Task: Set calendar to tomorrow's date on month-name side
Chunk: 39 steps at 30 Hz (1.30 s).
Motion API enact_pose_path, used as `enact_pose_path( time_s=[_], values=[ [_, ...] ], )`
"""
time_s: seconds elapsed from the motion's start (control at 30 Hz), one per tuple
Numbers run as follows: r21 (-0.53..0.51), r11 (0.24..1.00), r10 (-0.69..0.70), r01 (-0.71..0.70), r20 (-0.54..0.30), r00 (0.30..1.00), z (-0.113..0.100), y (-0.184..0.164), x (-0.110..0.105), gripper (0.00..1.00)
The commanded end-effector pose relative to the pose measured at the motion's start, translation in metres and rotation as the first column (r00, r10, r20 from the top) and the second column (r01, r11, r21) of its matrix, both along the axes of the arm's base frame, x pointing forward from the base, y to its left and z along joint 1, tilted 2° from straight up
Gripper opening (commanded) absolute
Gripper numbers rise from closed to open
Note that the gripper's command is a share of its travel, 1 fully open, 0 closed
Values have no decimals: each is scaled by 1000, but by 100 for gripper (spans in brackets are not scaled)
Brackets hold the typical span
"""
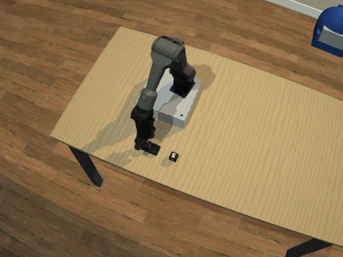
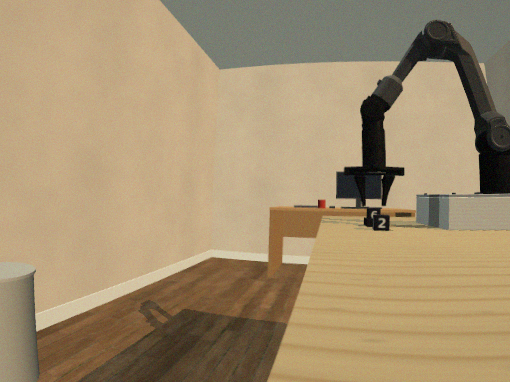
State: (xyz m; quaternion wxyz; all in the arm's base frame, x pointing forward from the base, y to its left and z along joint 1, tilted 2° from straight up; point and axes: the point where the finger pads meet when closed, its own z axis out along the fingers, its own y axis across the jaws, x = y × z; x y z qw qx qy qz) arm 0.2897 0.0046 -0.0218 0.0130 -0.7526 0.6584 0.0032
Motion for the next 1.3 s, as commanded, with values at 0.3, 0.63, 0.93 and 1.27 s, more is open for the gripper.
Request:
enact_pose_path(
  time_s=[0.3,0.63,0.93,1.27],
  values=[
    [1,1000,0,0,-4,1000,-18,0,-1,59],
    [1,1000,0,0,-3,1000,-26,1,0,59],
    [1,1000,0,0,-2,1000,-26,1,0,59],
    [1,1000,0,0,-2,1000,-26,1,0,59]
  ],
)
